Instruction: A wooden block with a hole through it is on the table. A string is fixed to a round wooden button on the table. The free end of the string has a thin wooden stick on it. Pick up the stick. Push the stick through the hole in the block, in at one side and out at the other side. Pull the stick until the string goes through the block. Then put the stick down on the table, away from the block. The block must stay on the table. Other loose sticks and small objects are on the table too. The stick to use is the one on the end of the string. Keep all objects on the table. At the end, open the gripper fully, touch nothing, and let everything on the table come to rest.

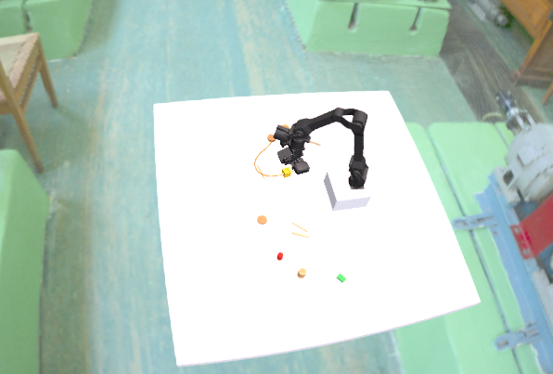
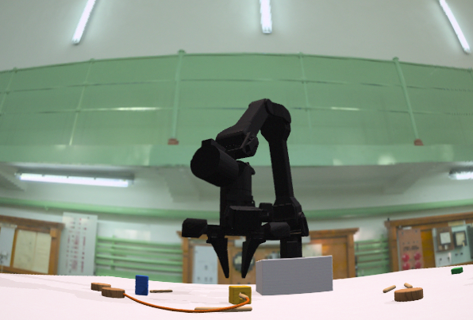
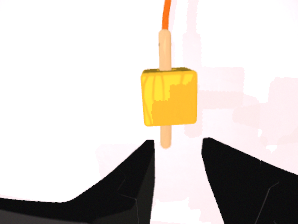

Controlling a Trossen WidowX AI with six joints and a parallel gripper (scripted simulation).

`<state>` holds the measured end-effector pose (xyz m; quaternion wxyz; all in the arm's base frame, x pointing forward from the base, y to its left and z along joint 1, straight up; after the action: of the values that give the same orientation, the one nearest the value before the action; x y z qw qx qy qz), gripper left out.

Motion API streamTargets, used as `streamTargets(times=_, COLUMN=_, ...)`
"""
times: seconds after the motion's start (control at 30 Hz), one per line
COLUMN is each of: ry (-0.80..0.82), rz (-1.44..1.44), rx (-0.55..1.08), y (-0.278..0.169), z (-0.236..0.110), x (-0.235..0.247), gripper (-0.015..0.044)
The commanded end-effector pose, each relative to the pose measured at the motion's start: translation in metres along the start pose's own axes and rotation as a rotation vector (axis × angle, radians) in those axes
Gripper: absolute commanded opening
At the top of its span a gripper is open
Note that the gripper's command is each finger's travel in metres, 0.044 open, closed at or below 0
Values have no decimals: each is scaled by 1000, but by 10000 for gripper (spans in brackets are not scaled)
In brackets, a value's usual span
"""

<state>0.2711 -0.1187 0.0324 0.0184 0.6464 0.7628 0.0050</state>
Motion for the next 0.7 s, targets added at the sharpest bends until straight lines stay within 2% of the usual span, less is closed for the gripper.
streamTargets(times=0.0, ry=4, rz=-4, rx=10, y=-3, z=11, x=1, gripper=124)
streamTargets(times=0.67, ry=5, rz=-4, rx=10, y=-6, z=37, x=3, gripper=124)
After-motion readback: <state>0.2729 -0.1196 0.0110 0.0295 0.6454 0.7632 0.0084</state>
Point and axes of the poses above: the point midway between the two fingers, 35 mm back from their tips, its own z axis out along the fingers, its own x axis across the jaws, y = z × x, the point moved 3 cm from there along -z, back along the fingers, and after that the axes turned 9 degrees about z, right-handed, at the moved point
